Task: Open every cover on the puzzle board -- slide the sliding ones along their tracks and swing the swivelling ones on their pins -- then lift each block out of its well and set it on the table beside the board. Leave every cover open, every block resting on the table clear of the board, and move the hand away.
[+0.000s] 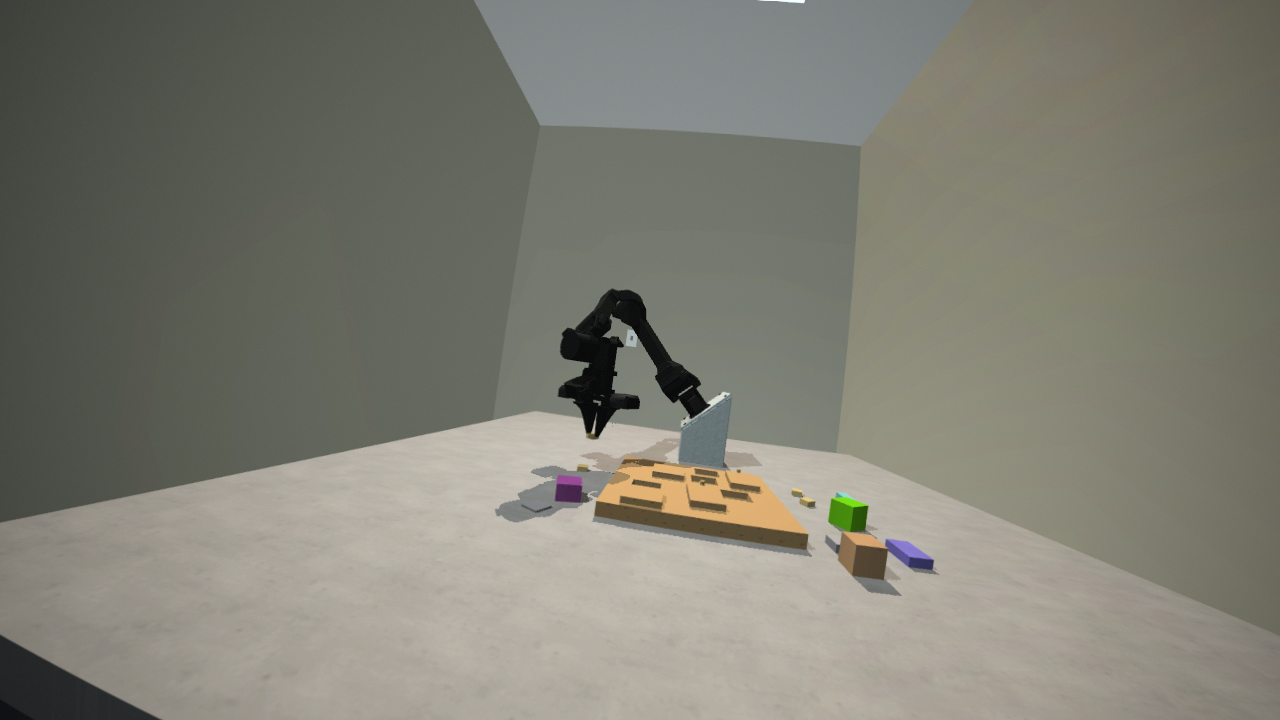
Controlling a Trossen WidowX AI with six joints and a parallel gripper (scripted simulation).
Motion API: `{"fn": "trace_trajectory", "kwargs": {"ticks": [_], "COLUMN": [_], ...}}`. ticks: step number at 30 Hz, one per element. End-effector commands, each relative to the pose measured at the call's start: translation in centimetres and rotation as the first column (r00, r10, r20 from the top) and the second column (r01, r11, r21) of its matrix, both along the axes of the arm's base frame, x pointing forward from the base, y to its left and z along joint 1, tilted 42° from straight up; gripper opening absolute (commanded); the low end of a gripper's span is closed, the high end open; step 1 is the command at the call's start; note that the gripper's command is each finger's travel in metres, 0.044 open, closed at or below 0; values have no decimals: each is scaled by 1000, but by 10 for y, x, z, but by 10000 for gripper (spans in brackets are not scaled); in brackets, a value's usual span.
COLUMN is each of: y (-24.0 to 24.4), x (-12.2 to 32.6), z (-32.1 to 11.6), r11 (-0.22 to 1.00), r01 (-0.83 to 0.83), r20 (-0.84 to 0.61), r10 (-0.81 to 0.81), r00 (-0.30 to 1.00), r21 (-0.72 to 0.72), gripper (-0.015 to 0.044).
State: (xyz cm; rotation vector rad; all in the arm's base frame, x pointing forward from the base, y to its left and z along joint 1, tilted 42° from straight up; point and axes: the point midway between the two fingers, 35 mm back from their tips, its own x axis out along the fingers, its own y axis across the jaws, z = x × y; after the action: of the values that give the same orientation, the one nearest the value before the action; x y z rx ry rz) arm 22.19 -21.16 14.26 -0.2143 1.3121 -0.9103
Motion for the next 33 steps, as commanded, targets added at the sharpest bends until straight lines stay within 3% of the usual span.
{"fn": "trace_trajectory", "kwargs": {"ticks": [1, 33], "y": [-4, -39], "x": [0, -8], "z": [-7, -43], "r11": [1000, 1000], "r01": [-1, -3], "r20": [-6, -8], "r10": [1, 3], "r00": [1000, 1000], "r21": [6, -4], "gripper": [80, 80]}}
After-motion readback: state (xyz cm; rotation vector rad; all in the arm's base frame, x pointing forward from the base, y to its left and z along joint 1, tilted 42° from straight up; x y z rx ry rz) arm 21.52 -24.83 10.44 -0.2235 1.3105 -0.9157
